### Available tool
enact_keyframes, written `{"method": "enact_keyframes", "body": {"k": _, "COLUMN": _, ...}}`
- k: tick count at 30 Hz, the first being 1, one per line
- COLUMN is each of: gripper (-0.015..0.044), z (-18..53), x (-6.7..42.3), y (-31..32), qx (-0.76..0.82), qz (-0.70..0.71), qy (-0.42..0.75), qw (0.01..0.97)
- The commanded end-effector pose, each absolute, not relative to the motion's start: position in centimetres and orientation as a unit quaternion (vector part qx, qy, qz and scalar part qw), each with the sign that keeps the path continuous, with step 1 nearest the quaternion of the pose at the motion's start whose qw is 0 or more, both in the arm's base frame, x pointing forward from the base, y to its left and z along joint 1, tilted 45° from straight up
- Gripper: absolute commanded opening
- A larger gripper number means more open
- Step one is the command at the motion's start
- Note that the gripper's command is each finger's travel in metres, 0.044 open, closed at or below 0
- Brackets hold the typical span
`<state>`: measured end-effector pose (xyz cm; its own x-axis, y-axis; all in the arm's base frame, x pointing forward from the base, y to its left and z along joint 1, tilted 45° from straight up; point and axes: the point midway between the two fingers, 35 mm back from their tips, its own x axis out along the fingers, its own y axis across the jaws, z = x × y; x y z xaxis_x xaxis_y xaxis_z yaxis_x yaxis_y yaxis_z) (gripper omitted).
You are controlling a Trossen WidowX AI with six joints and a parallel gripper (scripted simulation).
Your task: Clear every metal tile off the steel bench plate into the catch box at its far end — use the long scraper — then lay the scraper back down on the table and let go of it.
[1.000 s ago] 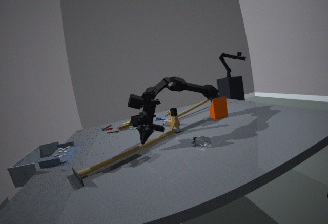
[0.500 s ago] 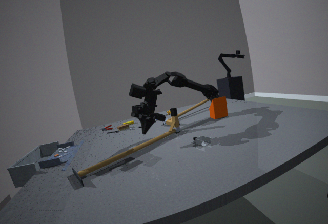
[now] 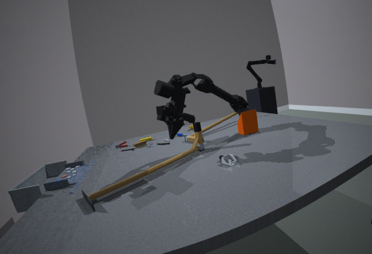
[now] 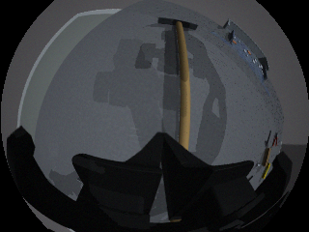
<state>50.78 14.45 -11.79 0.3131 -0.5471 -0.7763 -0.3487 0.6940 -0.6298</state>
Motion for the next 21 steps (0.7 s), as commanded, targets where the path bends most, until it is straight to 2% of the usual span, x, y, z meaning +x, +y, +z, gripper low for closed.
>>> {"method": "enact_keyframes", "body": {"k": 1, "gripper": 0.0000, "z": -12.1, "x": 50.6, "y": 13.8, "qx": -0.382, "qz": -0.077, "qy": 0.586, "qw": 0.711}}
{"method": "enact_keyframes", "body": {"k": 21, "gripper": 0.0000, "z": -15.9, "x": 50.6, "y": 10.3, "qx": -0.381, "qz": -0.077, "qy": 0.586, "qw": 0.711}}
